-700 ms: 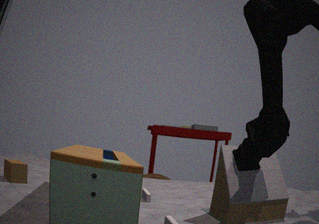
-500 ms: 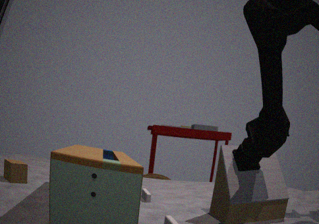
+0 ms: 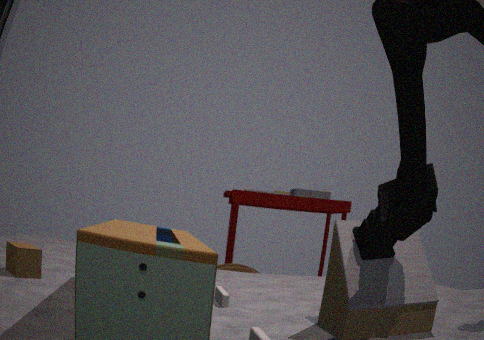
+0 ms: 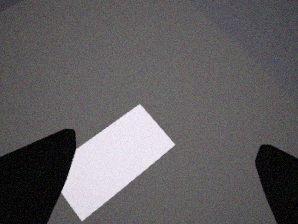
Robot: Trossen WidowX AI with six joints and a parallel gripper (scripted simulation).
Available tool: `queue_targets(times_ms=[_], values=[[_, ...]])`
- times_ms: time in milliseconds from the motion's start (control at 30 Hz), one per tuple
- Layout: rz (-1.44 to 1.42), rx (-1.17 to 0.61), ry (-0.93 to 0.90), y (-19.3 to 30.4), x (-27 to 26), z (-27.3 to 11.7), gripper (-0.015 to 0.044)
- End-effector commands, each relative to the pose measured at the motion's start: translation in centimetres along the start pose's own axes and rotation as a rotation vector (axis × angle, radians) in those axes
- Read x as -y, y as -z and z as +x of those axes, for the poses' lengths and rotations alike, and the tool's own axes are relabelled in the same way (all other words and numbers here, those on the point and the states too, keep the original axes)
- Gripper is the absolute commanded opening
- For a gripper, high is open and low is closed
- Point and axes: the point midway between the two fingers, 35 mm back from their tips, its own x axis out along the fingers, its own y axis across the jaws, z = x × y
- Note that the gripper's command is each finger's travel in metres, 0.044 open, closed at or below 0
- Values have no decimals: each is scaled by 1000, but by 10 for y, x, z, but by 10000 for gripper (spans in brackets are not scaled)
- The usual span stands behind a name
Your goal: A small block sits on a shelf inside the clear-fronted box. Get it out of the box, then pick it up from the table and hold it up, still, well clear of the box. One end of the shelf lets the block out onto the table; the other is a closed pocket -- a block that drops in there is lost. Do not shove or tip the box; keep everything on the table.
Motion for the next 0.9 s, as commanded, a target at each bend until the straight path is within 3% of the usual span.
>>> queue_targets(times_ms=[0, 200, 467, 867], values=[[-78, 74, -82, -16, -20, -17, 400], [-289, 310, -270, -51, -63, -78, 400], [-551, 711, -443, -82, -98, -188, 400], [-798, 1432, -471, -80, -82, -377, 400]])
